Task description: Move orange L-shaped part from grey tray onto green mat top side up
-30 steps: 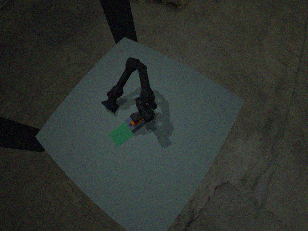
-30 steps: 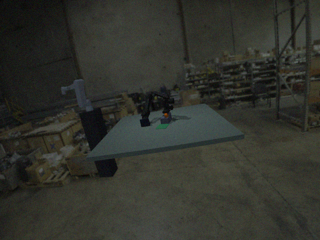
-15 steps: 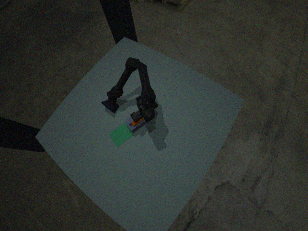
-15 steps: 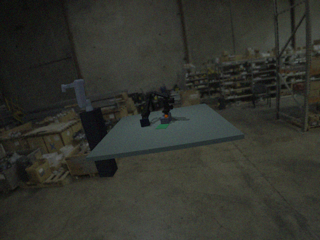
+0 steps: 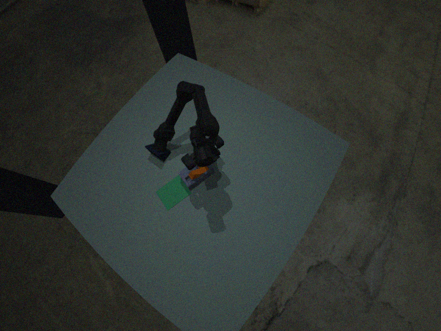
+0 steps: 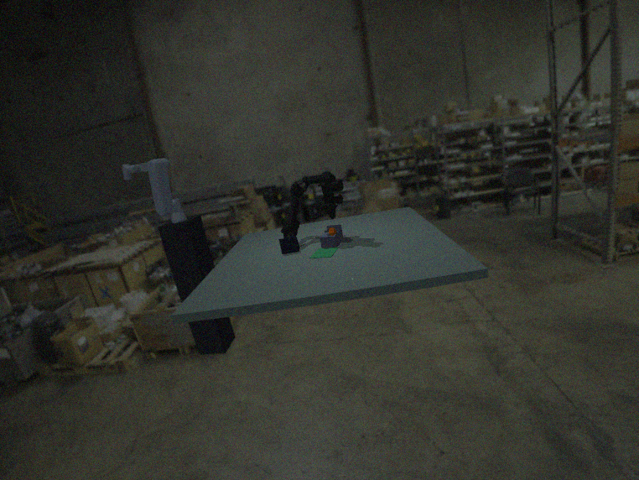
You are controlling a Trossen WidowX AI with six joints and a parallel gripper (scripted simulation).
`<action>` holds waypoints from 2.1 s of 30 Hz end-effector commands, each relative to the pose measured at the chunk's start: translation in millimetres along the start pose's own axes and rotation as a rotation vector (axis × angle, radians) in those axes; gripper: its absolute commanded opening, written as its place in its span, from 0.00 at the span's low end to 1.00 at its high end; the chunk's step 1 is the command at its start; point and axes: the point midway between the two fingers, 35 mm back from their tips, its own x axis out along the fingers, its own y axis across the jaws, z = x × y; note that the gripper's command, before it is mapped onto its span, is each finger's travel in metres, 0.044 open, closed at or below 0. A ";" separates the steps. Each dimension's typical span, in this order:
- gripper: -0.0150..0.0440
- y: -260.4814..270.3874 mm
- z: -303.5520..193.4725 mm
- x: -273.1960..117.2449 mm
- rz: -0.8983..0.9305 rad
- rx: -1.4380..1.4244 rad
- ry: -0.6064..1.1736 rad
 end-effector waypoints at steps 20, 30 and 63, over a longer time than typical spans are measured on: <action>0.56 -0.8 -2.7 -9.8 -0.002 -0.007 0.006; 0.56 -0.8 -2.7 -9.8 -0.002 -0.007 0.006; 0.73 -76.8 7.3 -12.0 0.063 -1.537 0.041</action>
